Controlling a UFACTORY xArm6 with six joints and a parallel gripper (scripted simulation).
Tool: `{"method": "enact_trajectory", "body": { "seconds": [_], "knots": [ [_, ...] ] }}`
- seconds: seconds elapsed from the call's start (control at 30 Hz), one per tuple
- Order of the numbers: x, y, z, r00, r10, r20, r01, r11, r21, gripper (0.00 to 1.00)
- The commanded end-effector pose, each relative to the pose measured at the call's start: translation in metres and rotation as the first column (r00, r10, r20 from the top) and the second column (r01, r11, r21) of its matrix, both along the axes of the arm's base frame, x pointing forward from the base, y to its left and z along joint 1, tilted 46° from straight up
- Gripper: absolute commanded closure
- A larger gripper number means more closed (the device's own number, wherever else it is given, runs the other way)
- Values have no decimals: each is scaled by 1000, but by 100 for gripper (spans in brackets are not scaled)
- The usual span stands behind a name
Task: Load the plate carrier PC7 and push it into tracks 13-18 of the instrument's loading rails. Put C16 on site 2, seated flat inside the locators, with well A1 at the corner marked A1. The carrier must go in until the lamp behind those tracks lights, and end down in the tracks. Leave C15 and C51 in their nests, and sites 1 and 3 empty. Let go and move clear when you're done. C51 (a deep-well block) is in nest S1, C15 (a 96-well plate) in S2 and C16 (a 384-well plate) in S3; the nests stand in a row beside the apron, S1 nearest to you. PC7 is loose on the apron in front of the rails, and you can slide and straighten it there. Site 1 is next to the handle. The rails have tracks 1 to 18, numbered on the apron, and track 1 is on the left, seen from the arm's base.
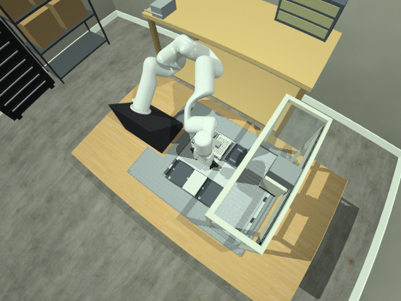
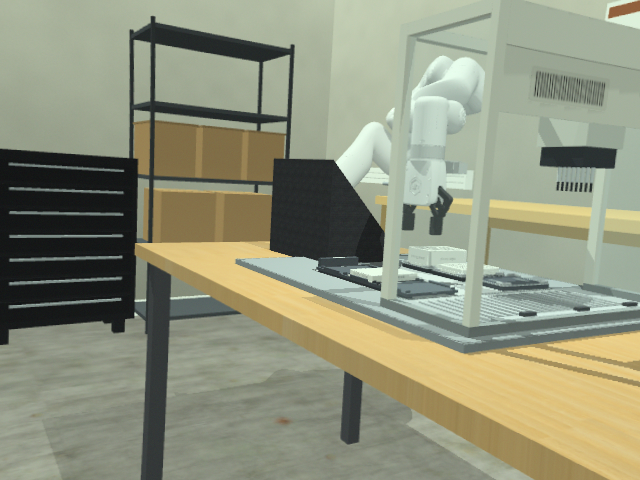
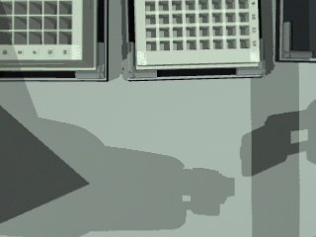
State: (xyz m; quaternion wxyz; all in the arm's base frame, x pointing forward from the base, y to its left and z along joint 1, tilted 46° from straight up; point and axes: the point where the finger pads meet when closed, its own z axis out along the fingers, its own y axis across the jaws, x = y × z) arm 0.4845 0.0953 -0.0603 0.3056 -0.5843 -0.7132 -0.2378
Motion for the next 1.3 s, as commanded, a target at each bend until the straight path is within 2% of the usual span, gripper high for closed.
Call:
{"method": "enact_trajectory", "body": {
  "seconds": [0.0, 1.27],
  "knots": [
    [0, 4, -4, 1000, -2, 4, 2, 1000, -1, 0],
    [-8, 44, -44, 1000, -2, 3, 2, 1000, 0, 0]
  ]
}}
